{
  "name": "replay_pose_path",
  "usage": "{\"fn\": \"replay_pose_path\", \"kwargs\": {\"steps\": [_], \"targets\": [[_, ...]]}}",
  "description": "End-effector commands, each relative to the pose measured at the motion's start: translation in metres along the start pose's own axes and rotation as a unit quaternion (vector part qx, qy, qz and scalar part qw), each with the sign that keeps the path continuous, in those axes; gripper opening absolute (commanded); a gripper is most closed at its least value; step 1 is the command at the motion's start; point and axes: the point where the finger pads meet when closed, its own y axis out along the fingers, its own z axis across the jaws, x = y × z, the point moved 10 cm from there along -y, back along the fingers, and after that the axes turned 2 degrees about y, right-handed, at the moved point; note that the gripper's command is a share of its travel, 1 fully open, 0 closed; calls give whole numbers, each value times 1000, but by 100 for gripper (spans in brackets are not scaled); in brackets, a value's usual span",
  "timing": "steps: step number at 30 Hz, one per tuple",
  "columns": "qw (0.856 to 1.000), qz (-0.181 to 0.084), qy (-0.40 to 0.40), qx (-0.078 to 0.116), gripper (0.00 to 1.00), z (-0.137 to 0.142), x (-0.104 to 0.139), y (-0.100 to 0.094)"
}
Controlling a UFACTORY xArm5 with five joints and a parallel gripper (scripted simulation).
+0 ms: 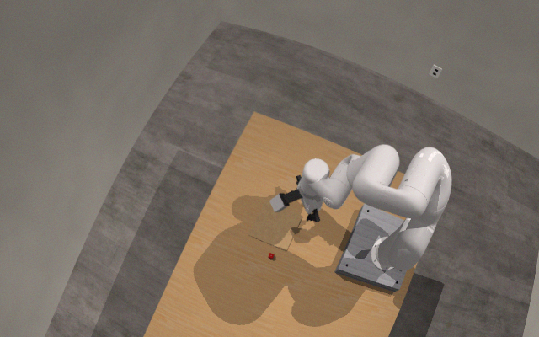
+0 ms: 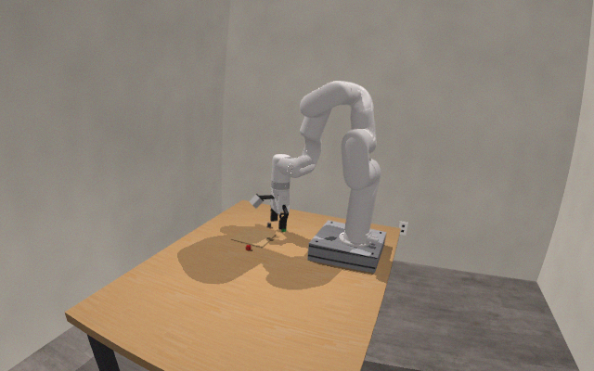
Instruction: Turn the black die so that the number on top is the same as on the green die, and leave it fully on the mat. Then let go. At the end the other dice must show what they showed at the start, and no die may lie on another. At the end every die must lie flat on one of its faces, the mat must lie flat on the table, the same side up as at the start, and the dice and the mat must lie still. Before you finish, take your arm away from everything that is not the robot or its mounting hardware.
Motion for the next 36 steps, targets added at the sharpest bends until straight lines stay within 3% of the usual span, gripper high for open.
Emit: {"fn": "replay_pose_path", "kwargs": {"steps": [1, 28, 36], "targets": [[1000, 1, 0, 1, 100, 1, -1, -1], [1000, 1, 0, 1, 100, 0, -2, -1], [1000, 0, 0, 1, 100, -15, -23, 0]]}}
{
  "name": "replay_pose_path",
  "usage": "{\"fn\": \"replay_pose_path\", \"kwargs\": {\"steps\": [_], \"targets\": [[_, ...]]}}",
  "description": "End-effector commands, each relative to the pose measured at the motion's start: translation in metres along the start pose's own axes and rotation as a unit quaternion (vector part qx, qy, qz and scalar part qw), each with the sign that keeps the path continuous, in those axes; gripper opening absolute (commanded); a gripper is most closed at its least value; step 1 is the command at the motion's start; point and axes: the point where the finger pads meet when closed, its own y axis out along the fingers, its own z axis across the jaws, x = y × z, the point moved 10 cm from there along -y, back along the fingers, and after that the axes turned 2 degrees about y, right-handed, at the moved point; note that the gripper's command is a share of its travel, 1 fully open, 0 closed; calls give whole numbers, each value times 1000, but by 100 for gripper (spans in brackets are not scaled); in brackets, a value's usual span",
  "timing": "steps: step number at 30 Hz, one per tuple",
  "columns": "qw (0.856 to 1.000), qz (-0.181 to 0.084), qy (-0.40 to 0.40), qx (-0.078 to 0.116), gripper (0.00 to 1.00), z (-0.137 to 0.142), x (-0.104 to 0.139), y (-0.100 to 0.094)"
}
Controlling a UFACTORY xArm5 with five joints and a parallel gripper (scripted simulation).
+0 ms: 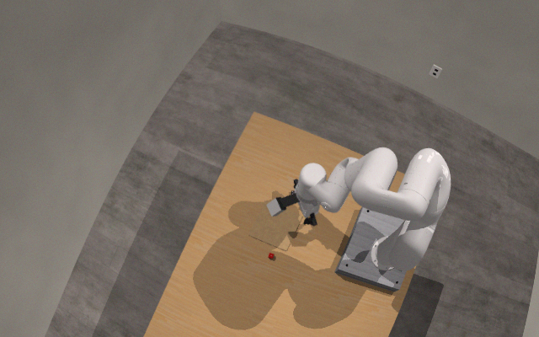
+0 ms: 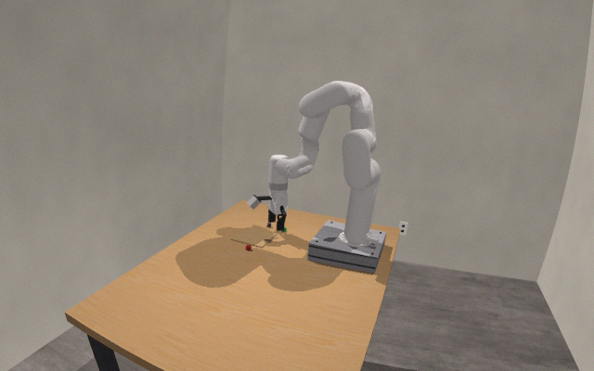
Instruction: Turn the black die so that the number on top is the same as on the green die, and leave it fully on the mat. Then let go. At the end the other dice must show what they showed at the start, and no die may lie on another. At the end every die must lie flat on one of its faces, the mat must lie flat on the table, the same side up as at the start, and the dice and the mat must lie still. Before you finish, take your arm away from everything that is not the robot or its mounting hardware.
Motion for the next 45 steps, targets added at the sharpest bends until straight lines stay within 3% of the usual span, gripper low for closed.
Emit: {"fn": "replay_pose_path", "kwargs": {"steps": [1, 7, 9, 24, 33, 45], "targets": [[1000, 0, 0, 1, 100, -8, -14, 0], [1000, -2, 0, 2, 100, -32, -50, 0], [1000, -2, 0, 2, 100, -32, -50, 0], [1000, -6, 0, 5, 100, -104, -157, 3], [1000, -7, 0, 6, 100, -119, -180, 4], [1000, -7, 0, 6, 100, -120, -182, 4]]}}
